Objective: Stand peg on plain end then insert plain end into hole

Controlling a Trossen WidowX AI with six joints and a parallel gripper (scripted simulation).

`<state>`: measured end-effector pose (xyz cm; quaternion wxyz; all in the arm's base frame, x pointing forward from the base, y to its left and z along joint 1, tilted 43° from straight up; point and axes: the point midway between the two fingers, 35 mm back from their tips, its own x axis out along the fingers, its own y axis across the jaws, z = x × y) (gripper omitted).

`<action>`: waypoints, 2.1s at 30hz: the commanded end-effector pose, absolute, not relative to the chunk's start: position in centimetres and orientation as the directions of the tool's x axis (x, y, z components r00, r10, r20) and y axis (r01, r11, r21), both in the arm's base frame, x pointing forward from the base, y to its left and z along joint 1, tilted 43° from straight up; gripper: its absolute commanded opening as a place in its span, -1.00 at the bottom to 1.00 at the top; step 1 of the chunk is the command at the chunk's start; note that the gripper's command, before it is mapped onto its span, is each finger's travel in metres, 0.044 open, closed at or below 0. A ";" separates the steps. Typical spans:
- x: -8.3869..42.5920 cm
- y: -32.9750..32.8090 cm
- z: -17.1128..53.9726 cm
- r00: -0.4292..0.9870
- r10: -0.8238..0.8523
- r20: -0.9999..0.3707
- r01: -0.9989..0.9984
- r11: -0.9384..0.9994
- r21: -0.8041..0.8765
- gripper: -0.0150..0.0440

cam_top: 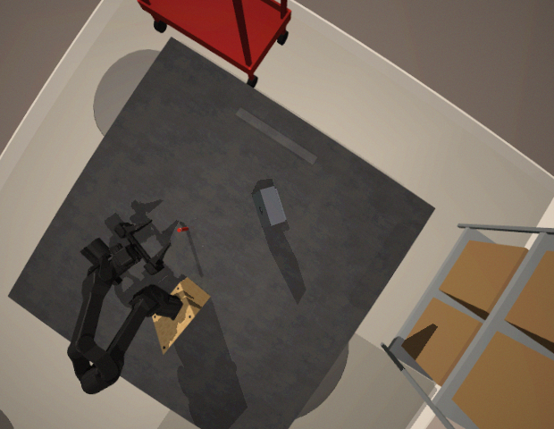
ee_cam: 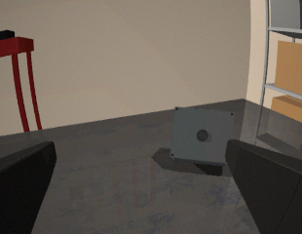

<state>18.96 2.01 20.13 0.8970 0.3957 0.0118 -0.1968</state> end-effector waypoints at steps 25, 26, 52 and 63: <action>20.7 3.4 14.3 0.680 -0.163 -0.715 0.459 0.855 0.241 1.00; 20.7 3.4 14.0 0.660 -0.151 -0.736 0.454 0.860 0.231 1.00; 21.0 5.5 12.1 0.193 0.384 -0.903 0.358 0.829 0.429 1.00; 22.9 5.4 14.2 0.175 0.661 -0.730 0.367 0.644 0.671 1.00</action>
